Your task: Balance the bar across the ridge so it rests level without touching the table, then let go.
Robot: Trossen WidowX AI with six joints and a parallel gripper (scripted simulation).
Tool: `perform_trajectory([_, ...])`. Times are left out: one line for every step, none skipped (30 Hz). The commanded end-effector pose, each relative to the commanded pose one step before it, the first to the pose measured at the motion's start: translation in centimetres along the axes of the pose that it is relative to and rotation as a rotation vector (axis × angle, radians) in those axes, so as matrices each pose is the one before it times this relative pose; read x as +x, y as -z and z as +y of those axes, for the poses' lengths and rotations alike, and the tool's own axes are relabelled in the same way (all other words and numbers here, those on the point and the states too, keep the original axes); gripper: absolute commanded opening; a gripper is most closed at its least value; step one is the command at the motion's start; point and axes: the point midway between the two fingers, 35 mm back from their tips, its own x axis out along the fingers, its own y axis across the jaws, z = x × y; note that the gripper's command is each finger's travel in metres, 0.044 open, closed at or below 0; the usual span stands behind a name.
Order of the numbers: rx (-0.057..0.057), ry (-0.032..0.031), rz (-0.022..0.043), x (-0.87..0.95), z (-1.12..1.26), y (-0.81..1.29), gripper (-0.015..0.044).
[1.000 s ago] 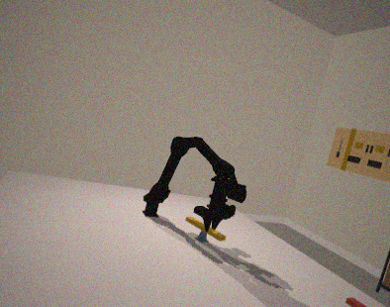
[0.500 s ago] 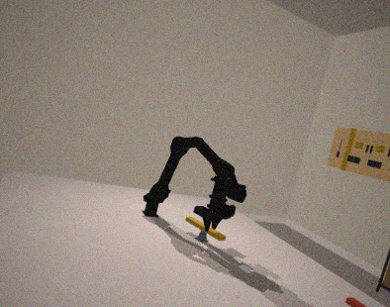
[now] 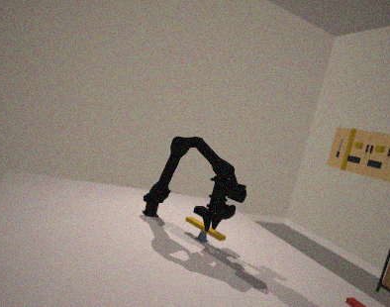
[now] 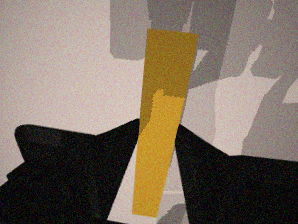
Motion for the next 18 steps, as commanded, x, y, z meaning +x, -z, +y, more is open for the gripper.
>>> perform_trajectory([0.0, -0.00001, -0.00006, -0.002, 0.001, -0.001, 0.0131])
perform_trajectory([0.0, 0.0, 0.0, 0.0, 0.0, 0.0, 0.0158])
perform_trajectory([0.0, 0.0, 0.0, 0.0, 0.0, 0.0, 0.0167])
perform_trajectory([0.0, 0.0, 0.0, 0.0, 0.0, 0.0, 0.0167])
perform_trajectory([0.0, 0.0, 0.0, 0.0, 0.0, 0.0, 0.0167])
perform_trajectory([0.0, 0.0, 0.0, 0.0, 0.0, 0.0, 0.0167])
perform_trajectory([0.0, 0.0, 0.0, 0.0, 0.0, 0.0, 0.0167])
perform_trajectory([0.0, 0.0, 0.0, 0.0, 0.0, 0.0, 0.0167])
perform_trajectory([0.0, 0.0, 0.0, 0.0, 0.0, 0.0, 0.0167])
perform_trajectory([0.0, 0.0, 0.0, 0.0, 0.0, 0.0, 0.0167])
perform_trajectory([0.0, 0.0, 0.0, 0.0, 0.0, 0.0, 0.0167])
perform_trajectory([0.0, 0.0, 0.0, 0.0, 0.0, 0.0, 0.0167])
perform_trajectory([0.0, 0.0, 0.0, 0.0, 0.0, 0.0, 0.0167])
perform_trajectory([0.0, 0.0, 0.0, 0.0, 0.0, 0.0, 0.0167])
perform_trajectory([0.0, 0.0, 0.0, 0.0, 0.0, 0.0, 0.0167])
perform_trajectory([0.0, 0.0, 0.0, 0.0, 0.0, 0.0, 0.0167])
perform_trajectory([0.0, 0.0, 0.0, 0.0, 0.0, 0.0, 0.0168])
perform_trajectory([0.0, 0.0, 0.0, 0.0, 0.0, 0.0, 0.0168])
